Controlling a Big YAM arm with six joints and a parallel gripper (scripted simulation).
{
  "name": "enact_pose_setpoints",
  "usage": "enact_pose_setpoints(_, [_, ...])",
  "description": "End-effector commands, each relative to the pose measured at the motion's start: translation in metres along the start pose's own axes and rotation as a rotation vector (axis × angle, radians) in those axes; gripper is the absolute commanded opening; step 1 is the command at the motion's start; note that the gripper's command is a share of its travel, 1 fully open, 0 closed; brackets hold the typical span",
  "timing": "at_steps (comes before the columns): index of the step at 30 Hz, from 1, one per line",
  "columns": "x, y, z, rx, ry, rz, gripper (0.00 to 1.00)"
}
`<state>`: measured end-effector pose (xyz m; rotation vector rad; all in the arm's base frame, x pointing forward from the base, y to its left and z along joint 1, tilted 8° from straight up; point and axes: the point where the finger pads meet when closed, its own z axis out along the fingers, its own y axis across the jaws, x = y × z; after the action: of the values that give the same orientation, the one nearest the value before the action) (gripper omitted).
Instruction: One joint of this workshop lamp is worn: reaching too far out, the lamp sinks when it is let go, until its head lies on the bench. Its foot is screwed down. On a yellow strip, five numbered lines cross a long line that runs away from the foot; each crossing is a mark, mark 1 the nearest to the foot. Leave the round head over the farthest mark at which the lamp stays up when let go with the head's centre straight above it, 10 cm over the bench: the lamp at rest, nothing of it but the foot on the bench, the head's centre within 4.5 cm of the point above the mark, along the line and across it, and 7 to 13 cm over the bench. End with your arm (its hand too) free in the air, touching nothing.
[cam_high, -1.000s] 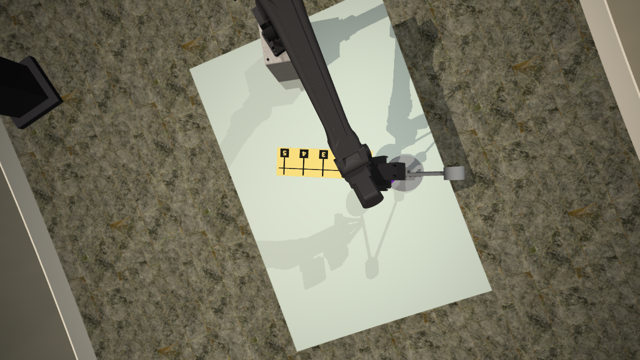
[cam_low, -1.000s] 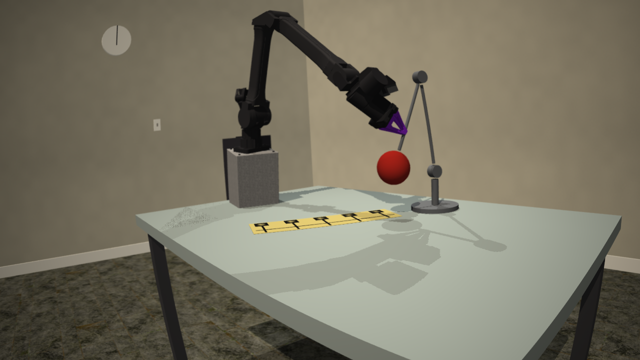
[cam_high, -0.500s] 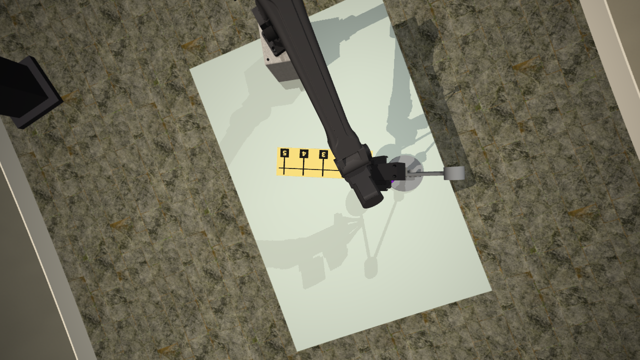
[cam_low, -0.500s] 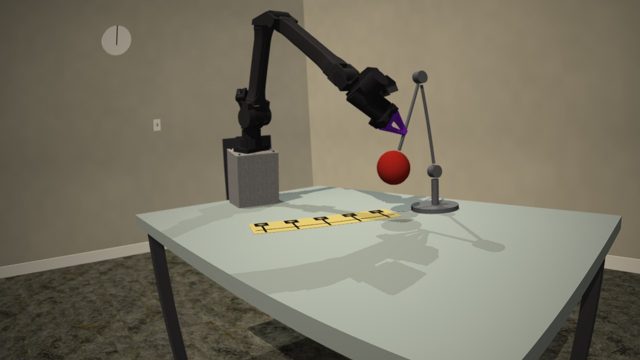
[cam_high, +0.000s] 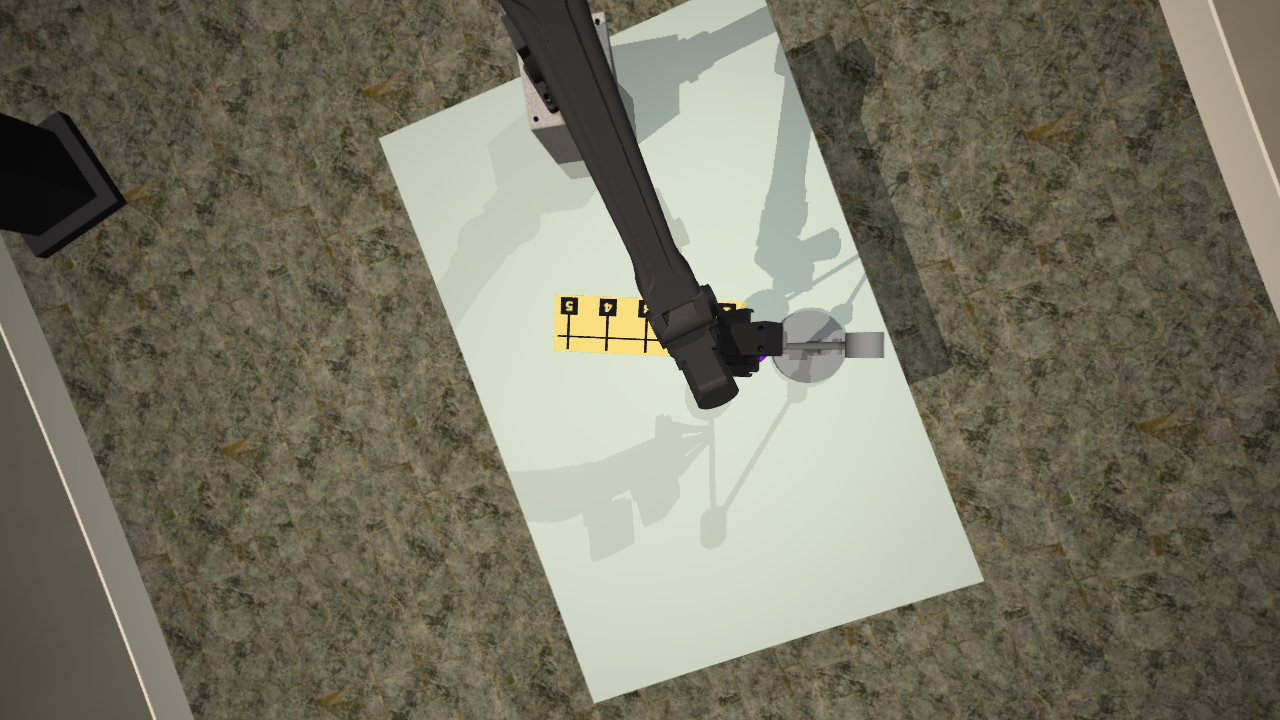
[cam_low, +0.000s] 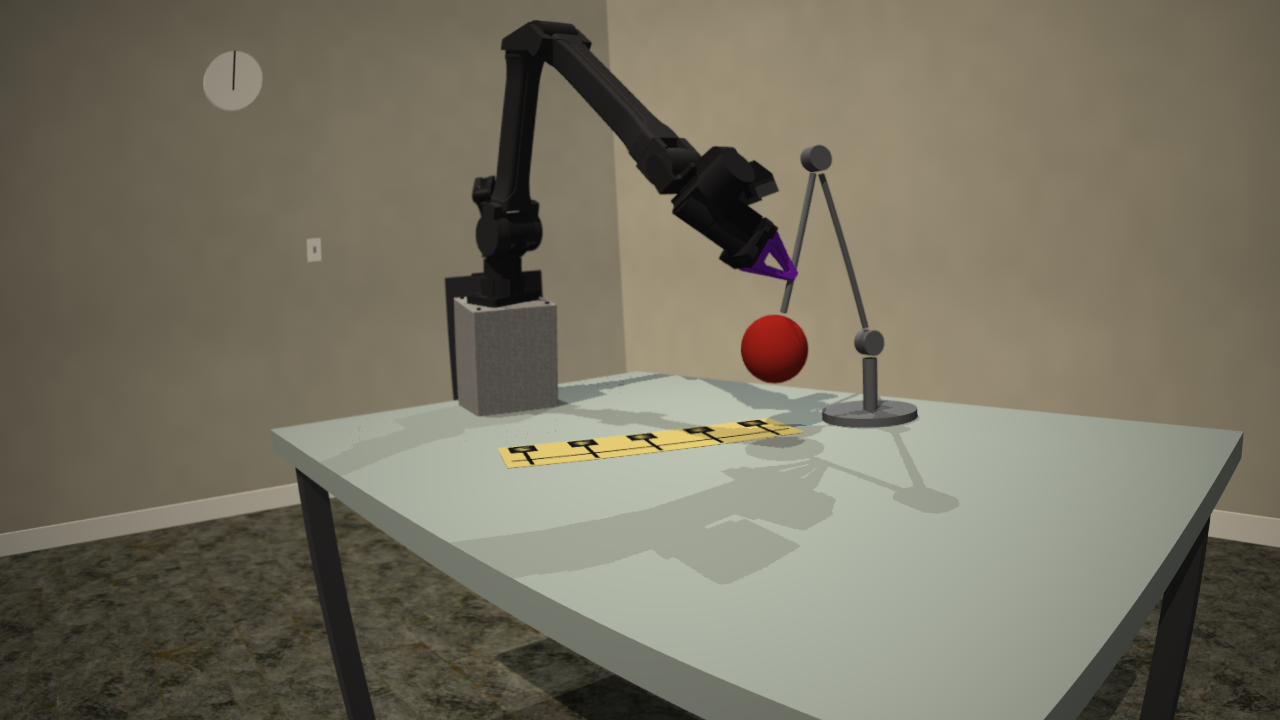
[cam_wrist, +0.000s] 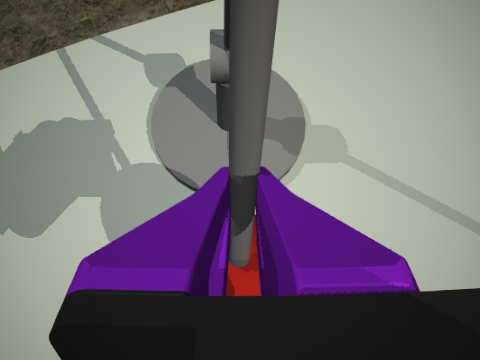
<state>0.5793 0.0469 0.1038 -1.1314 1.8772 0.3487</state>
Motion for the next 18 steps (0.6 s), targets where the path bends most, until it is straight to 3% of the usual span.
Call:
enact_pose_setpoints(1, [0.066,0.018,-0.006,-0.016,0.085,0.049,0.00])
enact_pose_setpoints(18, [0.042,0.014,0.006,-0.016,0.085,0.049,0.00])
